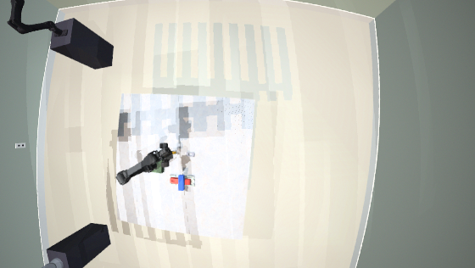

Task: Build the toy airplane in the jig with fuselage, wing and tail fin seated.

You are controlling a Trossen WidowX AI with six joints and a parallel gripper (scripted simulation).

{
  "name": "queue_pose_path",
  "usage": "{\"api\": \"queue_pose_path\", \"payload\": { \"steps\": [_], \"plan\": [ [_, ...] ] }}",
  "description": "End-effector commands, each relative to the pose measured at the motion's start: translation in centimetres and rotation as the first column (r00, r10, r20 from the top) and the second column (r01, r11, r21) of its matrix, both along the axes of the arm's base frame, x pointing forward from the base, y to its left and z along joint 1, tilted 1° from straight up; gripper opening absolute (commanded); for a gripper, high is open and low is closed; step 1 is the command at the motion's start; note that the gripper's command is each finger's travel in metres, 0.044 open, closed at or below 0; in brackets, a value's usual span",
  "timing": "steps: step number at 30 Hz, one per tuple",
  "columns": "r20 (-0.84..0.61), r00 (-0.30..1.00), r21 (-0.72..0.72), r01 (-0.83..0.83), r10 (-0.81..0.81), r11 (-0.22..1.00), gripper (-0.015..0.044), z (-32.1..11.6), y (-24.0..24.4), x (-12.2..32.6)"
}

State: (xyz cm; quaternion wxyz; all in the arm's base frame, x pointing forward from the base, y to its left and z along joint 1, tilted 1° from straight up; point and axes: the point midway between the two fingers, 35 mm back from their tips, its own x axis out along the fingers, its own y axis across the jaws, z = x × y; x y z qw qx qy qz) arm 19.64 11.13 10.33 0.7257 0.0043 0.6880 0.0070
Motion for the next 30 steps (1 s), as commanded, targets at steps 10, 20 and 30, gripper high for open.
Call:
{"api": "queue_pose_path", "payload": {
  "steps": [10,20,30],
  "plan": [
    [-0.008,1.0,-0.008,0.005,-0.005,1.0,0.044,-3.5,-0.1,-0.1],
    [-0.008,1.0,-0.008,0.005,-0.005,1.0,0.044,-4.4,0.0,0.0],
    [-0.008,1.0,-0.008,0.005,-0.005,1.0,0.044,-6.0,0.0,0.1]
  ]
}}
